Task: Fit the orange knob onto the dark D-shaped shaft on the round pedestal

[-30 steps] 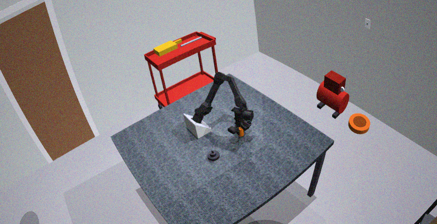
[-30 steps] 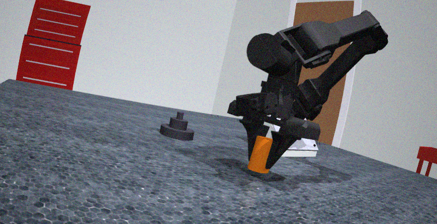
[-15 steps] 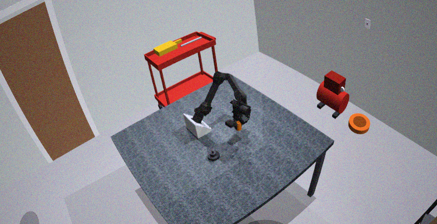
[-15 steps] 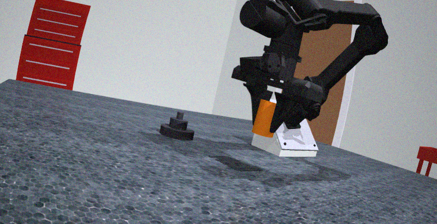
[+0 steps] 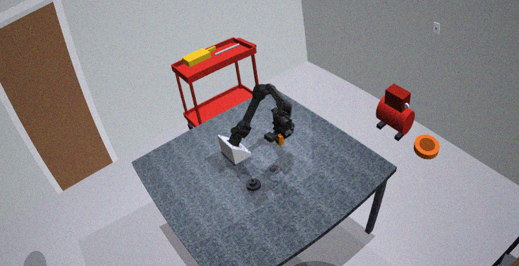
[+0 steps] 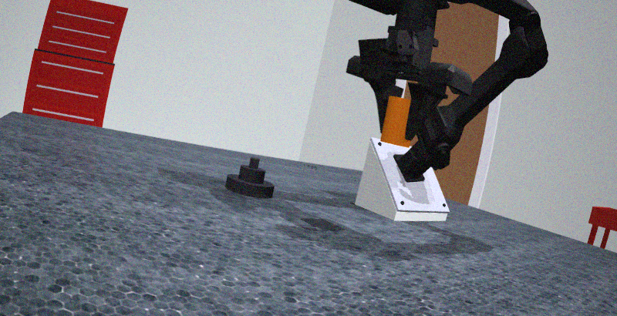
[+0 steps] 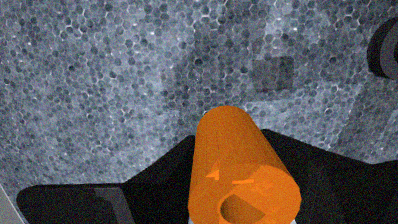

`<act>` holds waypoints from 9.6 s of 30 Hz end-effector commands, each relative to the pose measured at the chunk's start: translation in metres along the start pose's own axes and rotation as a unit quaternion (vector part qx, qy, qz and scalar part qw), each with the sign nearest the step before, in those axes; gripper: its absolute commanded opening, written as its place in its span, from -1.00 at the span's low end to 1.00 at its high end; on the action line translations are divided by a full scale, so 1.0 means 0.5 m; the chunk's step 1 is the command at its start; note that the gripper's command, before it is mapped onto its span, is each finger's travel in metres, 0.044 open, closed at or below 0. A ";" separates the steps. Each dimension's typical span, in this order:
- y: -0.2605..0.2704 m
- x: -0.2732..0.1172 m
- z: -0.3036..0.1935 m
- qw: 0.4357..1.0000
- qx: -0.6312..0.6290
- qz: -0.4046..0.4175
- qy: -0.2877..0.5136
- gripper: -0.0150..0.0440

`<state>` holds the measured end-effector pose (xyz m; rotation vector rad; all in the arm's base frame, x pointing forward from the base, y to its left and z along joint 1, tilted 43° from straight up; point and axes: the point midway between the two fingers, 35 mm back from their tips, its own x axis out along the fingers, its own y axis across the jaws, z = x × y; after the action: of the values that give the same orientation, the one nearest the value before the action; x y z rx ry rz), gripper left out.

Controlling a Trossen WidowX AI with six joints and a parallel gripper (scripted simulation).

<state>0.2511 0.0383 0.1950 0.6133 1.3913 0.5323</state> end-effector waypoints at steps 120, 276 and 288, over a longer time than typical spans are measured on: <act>-0.523 0.150 0.075 1.000 -0.009 -0.002 -0.003 -0.49; -0.523 0.150 0.075 0.976 -0.217 -0.003 -0.003 -0.49; -0.523 0.140 0.078 0.966 -0.259 -0.003 -0.003 -0.49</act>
<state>0.2929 -0.1079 -0.0320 0.2308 1.2066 0.8250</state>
